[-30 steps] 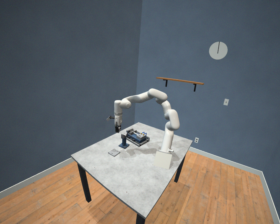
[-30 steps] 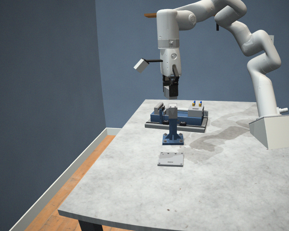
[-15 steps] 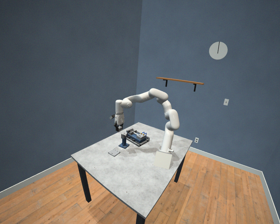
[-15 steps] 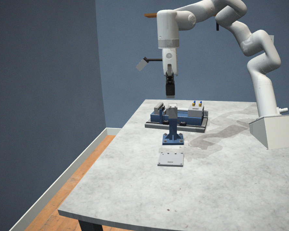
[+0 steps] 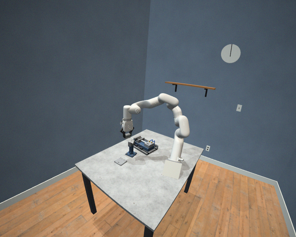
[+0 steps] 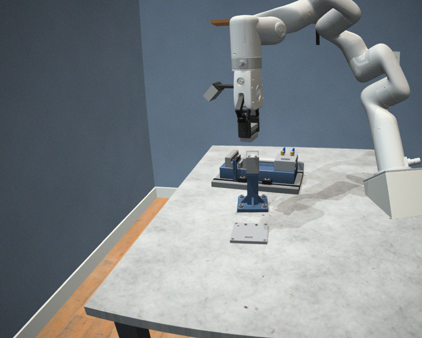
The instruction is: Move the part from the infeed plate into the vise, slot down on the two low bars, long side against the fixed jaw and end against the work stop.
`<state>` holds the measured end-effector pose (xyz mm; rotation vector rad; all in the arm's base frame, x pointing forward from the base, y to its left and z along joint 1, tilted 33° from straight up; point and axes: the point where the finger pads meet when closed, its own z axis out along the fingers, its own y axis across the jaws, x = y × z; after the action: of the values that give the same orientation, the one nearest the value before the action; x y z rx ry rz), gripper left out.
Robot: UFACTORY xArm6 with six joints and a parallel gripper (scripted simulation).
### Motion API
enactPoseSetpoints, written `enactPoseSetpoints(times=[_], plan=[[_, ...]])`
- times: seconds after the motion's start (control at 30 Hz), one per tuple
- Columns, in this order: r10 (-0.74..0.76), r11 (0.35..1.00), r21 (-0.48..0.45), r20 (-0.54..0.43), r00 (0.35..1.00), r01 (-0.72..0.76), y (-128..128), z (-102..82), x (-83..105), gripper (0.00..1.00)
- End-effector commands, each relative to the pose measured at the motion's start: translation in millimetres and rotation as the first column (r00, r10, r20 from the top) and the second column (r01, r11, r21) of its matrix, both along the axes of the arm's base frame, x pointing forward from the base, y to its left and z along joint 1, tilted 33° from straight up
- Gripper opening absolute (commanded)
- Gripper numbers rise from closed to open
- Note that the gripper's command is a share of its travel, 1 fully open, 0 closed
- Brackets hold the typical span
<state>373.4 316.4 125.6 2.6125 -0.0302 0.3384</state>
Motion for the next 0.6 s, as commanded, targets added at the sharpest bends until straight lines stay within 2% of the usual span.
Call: enactPoseSetpoints(times=[0.0, 0.5, 0.57], plan=[[-0.046, 0.999, 0.018, 0.033, 0.998, 0.045, -1, 2.9, 0.9, 0.0], [-0.336, 0.94, 0.128, 0.178, 0.925, 0.317, -15, 11.2, 3.4, 0.0], [-0.336, 0.94, 0.128, 0.178, 0.925, 0.317, -15, 11.2, 3.4, 0.0]])
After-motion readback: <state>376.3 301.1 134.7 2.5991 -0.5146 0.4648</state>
